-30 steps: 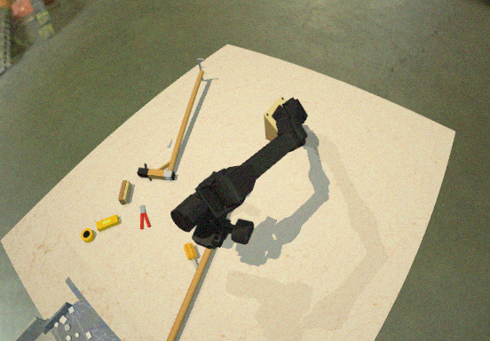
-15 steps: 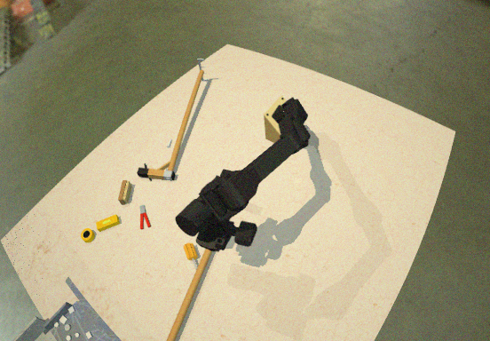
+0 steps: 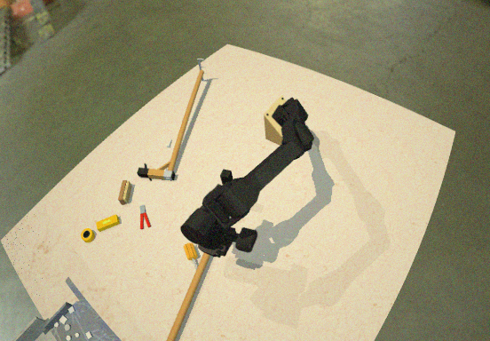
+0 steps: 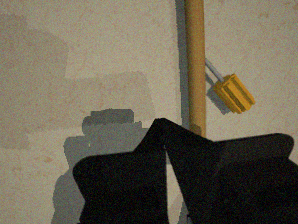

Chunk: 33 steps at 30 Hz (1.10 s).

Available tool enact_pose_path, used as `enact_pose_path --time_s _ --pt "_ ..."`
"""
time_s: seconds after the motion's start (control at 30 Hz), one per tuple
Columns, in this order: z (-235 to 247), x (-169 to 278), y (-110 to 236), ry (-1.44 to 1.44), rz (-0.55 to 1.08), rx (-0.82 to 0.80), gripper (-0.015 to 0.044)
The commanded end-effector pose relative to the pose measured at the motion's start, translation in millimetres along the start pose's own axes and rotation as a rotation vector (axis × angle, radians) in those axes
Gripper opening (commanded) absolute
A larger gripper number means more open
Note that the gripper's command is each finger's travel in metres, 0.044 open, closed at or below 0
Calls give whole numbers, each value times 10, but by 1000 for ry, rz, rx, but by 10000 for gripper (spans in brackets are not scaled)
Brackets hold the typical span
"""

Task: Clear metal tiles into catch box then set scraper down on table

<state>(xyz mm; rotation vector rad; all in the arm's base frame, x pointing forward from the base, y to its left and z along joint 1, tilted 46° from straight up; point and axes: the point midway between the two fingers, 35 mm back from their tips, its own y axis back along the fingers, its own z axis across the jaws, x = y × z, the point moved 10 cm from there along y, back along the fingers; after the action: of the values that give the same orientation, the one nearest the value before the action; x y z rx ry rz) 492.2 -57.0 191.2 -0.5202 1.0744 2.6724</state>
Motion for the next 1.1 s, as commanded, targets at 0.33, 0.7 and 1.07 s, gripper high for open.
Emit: enact_pose_path --time_s 0.33,0.7,1.07 --pt "9 66 -260 -20 6 6 0" --pt "25 138 -471 -34 10 7 0" --pt "32 198 -620 -44 13 8 0"
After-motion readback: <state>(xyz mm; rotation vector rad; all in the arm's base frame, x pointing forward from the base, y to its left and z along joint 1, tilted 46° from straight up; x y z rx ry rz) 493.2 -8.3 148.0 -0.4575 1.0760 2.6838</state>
